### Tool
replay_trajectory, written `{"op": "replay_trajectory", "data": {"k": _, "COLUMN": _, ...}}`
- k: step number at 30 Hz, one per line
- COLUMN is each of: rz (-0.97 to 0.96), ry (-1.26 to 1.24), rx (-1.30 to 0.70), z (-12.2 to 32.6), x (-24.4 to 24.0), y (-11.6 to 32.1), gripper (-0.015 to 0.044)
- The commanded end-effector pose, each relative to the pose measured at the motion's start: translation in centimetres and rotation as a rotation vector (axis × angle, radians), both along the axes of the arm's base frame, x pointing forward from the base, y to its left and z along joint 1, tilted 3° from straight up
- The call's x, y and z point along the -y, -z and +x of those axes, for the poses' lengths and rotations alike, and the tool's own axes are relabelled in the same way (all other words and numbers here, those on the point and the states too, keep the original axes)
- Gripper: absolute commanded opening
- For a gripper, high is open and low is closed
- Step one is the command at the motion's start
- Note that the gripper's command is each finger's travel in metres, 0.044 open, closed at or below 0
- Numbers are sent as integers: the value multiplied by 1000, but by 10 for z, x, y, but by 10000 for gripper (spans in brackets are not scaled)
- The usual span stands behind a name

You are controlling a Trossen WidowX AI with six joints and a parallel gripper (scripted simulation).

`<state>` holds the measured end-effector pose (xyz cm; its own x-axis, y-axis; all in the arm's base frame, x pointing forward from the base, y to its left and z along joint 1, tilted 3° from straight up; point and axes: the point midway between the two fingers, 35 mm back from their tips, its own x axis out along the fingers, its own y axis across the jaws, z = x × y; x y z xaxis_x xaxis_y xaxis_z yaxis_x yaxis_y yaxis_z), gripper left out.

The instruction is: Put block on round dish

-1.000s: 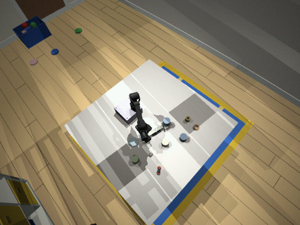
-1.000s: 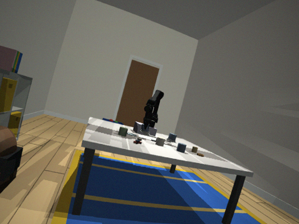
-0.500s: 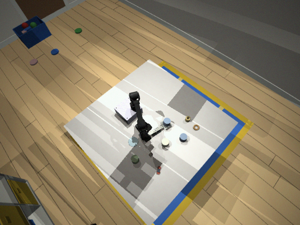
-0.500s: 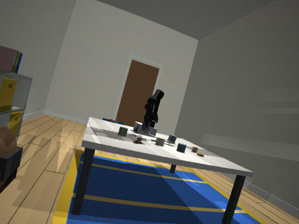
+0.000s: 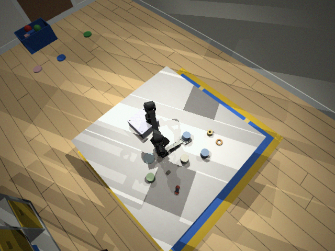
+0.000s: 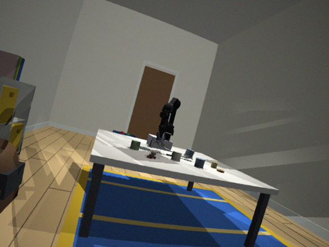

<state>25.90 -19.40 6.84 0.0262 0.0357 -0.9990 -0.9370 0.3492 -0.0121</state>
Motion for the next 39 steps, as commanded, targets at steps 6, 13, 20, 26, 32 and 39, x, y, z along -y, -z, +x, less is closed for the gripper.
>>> {"op": "replay_trajectory", "data": {"k": 6, "rz": -7, "ry": -3, "rx": 3, "z": -1, "x": 0, "y": -14, "gripper": 0}}
{"op": "replay_trajectory", "data": {"k": 13, "rz": -7, "ry": -3, "rx": 3, "z": -3, "x": 0, "y": -23, "gripper": 0}}
{"op": "replay_trajectory", "data": {"k": 20, "rz": -7, "ry": -3, "rx": 3, "z": -4, "x": -1, "y": -32, "gripper": 0}}
{"op": "replay_trajectory", "data": {"k": 26, "rz": -7, "ry": -3, "rx": 3, "z": -5, "x": -1, "y": -40, "gripper": 0}}
{"op": "replay_trajectory", "data": {"k": 32, "rz": -7, "ry": -3, "rx": 3, "z": -7, "x": -2, "y": -48, "gripper": 0}}
{"op": "replay_trajectory", "data": {"k": 39, "rz": 1, "ry": 0, "rx": -1, "z": -6, "x": -2, "y": -43, "gripper": 0}}
